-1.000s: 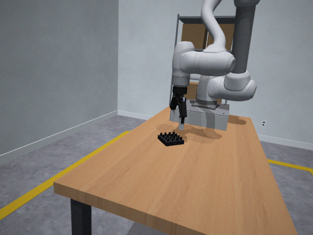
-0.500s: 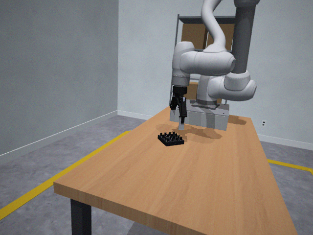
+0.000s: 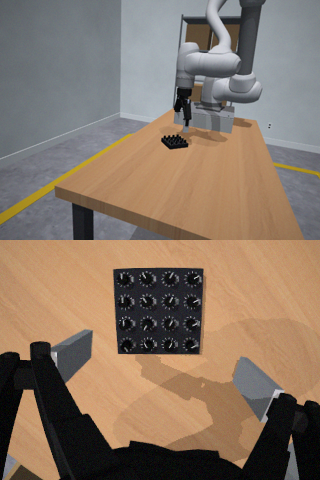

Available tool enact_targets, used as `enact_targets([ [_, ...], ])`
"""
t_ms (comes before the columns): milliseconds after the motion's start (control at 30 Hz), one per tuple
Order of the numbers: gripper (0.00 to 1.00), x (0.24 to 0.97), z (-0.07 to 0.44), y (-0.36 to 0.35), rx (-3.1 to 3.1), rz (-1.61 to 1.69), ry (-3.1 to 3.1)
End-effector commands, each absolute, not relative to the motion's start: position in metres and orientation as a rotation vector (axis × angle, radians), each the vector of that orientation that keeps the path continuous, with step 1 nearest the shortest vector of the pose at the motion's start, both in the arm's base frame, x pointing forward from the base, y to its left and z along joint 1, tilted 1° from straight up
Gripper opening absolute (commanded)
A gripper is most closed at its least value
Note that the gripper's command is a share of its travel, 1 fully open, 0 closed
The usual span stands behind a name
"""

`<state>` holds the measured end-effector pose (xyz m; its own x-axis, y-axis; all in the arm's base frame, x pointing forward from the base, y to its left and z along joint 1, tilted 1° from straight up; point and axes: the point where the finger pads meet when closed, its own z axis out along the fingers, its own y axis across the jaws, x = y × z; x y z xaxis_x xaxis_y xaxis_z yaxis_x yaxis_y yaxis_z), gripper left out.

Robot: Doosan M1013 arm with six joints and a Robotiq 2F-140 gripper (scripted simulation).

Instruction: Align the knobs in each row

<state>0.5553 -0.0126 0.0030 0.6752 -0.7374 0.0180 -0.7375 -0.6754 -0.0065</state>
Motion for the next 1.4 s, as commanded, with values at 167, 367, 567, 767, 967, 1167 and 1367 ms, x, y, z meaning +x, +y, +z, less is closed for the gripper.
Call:
enact_targets([
  [167, 1.0, 0.548, 0.003, -0.007, 2.871, 0.029, -1.267],
  [367, 1.0, 0.539, 0.003, 0.0, 2.871, 0.029, -1.267],
  [567, 1.0, 0.528, 0.002, 0.008, 2.871, 0.029, -1.267],
  [767, 1.0, 0.522, 0.002, 0.012, 2.871, 0.029, -1.267],
  [967, 1.0, 0.516, 0.002, 0.016, 2.871, 0.029, -1.267],
  [1167, 1.0, 0.514, 0.002, 0.018, 2.871, 0.029, -1.267],
  [1367, 1.0, 0.514, 0.002, 0.018, 2.871, 0.029, -1.267],
])
